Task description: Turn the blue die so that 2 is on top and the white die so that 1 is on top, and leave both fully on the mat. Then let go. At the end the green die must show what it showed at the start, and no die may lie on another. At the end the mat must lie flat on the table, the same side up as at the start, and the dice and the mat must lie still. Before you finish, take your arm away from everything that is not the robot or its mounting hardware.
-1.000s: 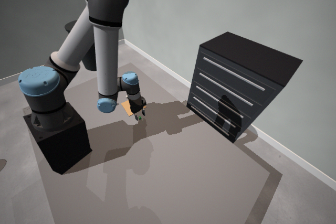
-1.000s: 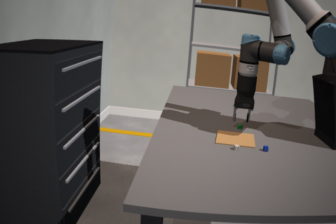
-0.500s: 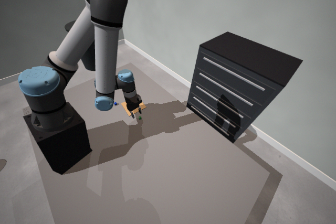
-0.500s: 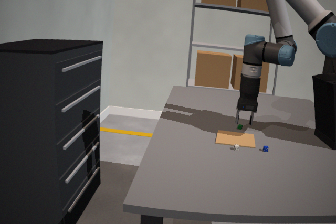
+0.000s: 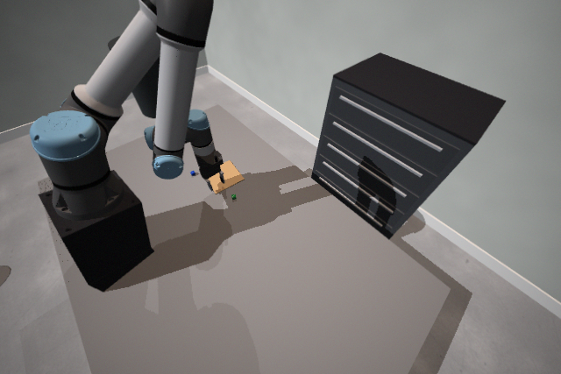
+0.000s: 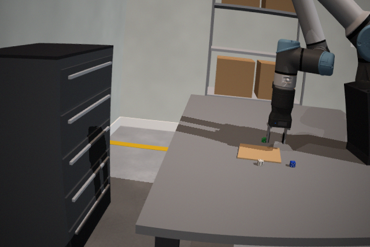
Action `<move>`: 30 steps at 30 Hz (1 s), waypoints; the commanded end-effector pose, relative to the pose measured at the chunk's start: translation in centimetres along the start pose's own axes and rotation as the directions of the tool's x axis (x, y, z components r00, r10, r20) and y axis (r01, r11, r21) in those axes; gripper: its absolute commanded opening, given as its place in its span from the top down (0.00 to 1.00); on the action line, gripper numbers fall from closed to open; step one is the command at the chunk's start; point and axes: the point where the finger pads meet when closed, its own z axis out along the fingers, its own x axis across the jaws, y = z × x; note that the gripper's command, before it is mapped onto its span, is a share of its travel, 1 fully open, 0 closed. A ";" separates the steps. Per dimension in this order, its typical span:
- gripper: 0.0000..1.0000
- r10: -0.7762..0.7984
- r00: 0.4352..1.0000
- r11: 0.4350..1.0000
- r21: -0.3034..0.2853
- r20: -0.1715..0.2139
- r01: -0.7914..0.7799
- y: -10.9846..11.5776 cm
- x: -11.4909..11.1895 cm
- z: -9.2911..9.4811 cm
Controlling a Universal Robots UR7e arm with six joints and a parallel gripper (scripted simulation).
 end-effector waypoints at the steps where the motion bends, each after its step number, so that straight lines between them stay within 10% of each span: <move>1: 0.00 0.000 1.000 1.000 0.000 0.001 0.000 2.5 0.7 0.0; 30: 0.00 0.000 1.000 1.000 0.000 0.001 0.000 11.8 3.4 0.0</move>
